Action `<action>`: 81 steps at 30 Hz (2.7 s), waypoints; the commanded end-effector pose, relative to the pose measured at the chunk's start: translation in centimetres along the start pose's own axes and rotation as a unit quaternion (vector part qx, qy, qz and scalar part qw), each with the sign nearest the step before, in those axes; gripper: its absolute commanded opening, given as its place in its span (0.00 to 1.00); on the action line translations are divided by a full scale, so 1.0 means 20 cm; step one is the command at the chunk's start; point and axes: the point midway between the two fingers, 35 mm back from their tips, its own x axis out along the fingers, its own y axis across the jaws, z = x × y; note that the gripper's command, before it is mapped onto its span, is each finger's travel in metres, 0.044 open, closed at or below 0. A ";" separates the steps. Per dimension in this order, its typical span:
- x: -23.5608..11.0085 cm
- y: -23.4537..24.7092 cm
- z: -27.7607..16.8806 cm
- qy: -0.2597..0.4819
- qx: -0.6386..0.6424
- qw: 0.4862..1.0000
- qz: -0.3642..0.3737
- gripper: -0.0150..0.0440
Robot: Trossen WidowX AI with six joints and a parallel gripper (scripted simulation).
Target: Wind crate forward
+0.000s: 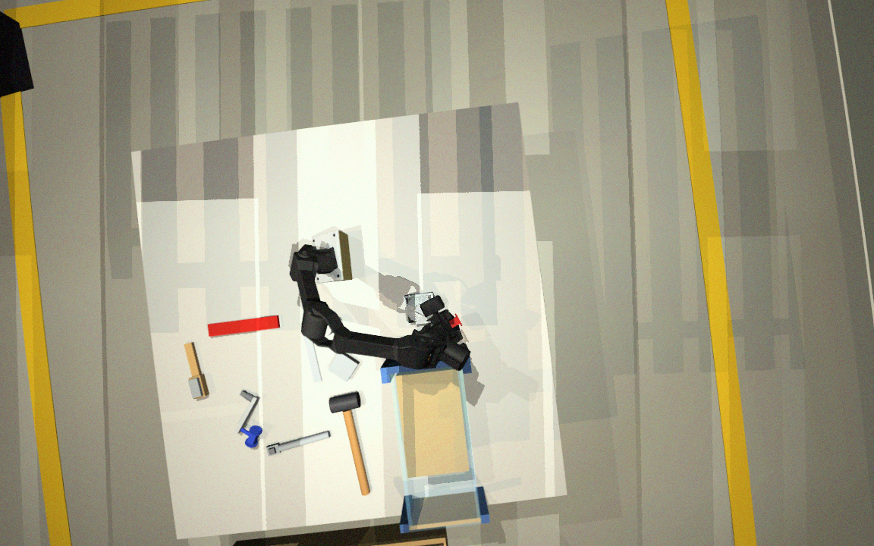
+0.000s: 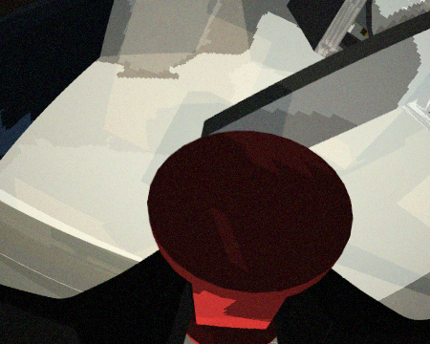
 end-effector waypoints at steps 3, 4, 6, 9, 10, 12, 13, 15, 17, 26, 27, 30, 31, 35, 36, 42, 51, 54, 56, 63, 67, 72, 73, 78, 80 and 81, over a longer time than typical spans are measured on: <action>0.04 -0.11 -0.09 0.008 -0.014 1.000 -0.016 0.25; 0.04 -0.11 -0.10 0.008 -0.014 1.000 -0.016 0.25; 0.04 -0.13 -0.10 0.008 -0.014 1.000 -0.016 0.25; 0.05 -0.14 -0.11 0.008 -0.014 1.000 -0.016 0.25; 0.05 -0.15 -0.11 0.008 -0.015 1.000 -0.016 0.25; 0.05 -0.16 -0.12 0.008 -0.015 1.000 -0.016 0.25; 0.05 -0.16 -0.12 0.008 -0.015 1.000 -0.016 0.25; 0.05 -0.17 -0.13 0.008 -0.015 1.000 -0.016 0.25; 0.06 -0.19 -0.13 0.008 -0.015 1.000 -0.016 0.25; 0.06 -0.23 -0.15 0.008 -0.015 1.000 -0.017 0.25; 0.06 -0.24 -0.15 0.008 -0.015 1.000 -0.017 0.25; 0.06 -0.26 -0.16 0.008 -0.015 1.000 -0.017 0.25; 0.07 -0.27 -0.16 0.008 -0.015 1.000 -0.017 0.25; 0.07 -0.29 -0.16 0.008 -0.015 1.000 -0.017 0.25; 0.07 -0.29 -0.16 0.008 -0.015 1.000 -0.017 0.25; 0.07 -0.33 -0.17 0.008 -0.015 1.000 -0.017 0.25; 0.07 -0.39 -0.18 0.009 -0.015 1.000 -0.018 0.25; 0.07 -0.40 -0.18 0.009 -0.015 1.000 -0.018 0.25; 0.07 -0.41 -0.18 0.009 -0.015 1.000 -0.018 0.25; 0.07 -0.46 -0.17 0.009 -0.015 1.000 -0.018 0.25; 0.07 -0.48 -0.17 0.009 -0.015 1.000 -0.018 0.25; 0.06 -0.51 -0.16 0.009 -0.015 1.000 -0.018 0.25; 0.06 -0.52 -0.16 0.009 -0.015 1.000 -0.018 0.25; 0.06 -0.54 -0.16 0.009 -0.016 1.000 -0.019 0.25; 0.06 -0.56 -0.15 0.009 -0.016 1.000 -0.019 0.25; 0.06 -0.56 -0.15 0.009 -0.016 1.000 -0.019 0.25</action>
